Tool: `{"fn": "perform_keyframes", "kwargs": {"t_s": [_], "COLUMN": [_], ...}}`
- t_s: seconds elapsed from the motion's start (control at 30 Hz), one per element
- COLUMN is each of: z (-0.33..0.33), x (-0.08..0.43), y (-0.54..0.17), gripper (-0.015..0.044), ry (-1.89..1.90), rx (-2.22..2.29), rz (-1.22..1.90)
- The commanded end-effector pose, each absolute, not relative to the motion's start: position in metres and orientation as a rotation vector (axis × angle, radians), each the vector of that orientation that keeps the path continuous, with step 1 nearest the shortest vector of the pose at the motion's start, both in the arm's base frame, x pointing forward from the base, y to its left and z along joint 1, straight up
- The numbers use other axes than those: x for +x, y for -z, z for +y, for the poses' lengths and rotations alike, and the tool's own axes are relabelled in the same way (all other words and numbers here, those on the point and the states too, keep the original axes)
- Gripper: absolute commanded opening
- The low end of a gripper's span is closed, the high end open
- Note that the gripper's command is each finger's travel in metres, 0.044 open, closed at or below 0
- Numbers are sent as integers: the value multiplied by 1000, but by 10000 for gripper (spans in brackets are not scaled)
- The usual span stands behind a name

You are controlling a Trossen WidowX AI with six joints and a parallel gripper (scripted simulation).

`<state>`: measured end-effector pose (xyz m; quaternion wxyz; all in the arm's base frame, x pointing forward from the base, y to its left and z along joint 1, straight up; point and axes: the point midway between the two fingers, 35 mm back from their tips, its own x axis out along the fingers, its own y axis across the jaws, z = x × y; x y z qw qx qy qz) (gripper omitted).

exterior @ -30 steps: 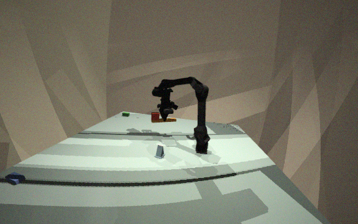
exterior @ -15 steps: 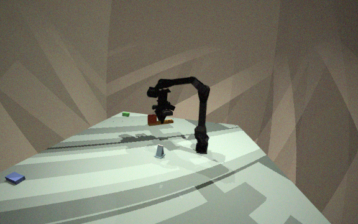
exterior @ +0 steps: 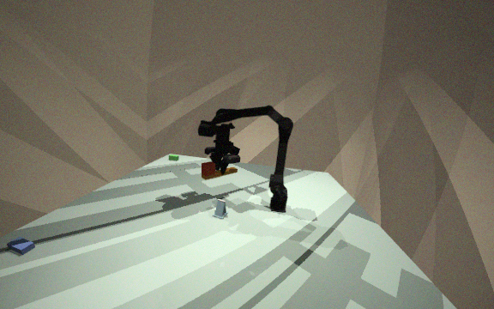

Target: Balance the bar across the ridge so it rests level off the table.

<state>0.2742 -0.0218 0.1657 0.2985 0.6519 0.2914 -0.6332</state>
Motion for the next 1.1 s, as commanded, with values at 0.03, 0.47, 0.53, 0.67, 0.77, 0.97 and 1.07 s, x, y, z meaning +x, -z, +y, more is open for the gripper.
{"fn": "perform_keyframes", "kwargs": {"t_s": [0.03,0.47,0.53,0.67,0.77,0.97,1.07], "z": [-3,45,52,66,75,86,86], "x": [268,250,246,239,233,228,228], "y": [-166,-165,-165,-164,-164,-162,-159], "gripper": [0,0,0,0,0,0,0], "ry": [1639,1511,1489,1446,1413,1371,1370], "rx": [1688,1558,1536,1492,1458,1416,1416], "rz": [816,947,967,1006,1034,1069,1069]}}
